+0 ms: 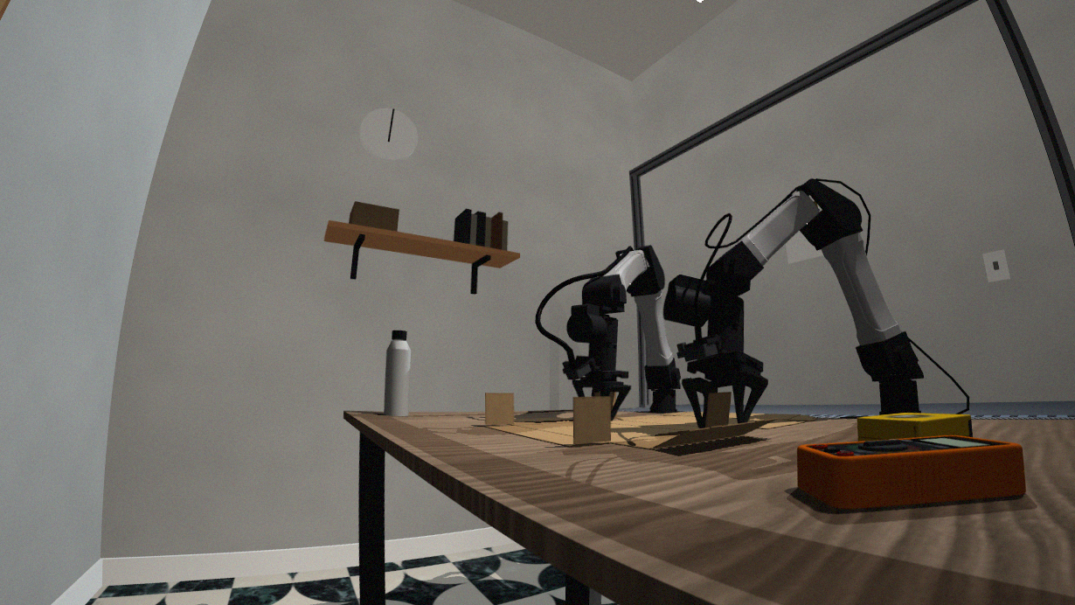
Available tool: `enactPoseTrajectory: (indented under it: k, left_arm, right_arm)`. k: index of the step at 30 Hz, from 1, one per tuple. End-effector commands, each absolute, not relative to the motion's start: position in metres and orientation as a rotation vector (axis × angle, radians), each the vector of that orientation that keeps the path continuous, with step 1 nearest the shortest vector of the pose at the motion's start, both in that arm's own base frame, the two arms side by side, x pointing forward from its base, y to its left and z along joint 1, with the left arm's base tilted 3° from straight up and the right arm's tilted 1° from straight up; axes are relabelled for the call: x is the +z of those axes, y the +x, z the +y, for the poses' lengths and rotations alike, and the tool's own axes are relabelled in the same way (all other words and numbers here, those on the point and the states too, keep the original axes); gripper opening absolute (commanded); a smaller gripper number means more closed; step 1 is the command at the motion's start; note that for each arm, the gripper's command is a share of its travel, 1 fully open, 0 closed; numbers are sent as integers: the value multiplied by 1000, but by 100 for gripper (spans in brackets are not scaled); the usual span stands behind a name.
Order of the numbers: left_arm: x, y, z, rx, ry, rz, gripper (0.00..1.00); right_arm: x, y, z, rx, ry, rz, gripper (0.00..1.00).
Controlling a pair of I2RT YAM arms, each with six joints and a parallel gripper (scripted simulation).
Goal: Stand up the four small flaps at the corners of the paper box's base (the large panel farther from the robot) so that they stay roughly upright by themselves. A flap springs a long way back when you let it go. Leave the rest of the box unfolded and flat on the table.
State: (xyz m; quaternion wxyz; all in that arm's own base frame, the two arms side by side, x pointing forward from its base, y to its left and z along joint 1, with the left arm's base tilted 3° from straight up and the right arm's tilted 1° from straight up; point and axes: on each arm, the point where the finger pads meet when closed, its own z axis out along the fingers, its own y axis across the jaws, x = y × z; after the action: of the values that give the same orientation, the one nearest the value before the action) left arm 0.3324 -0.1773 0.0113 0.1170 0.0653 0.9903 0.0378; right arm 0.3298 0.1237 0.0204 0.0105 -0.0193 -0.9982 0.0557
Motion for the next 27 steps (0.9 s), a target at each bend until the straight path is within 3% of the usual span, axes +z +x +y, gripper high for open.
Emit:
enactPoseTrajectory:
  k: [1,27]
  left_arm:
    - [13,340,-173,159,155,2894,76]
    - [12,340,-172,162,157,2895,76]
  right_arm:
    - [28,336,121,103,-83,-3157,76]
    - [50,338,124,-174,-49,-3190,76]
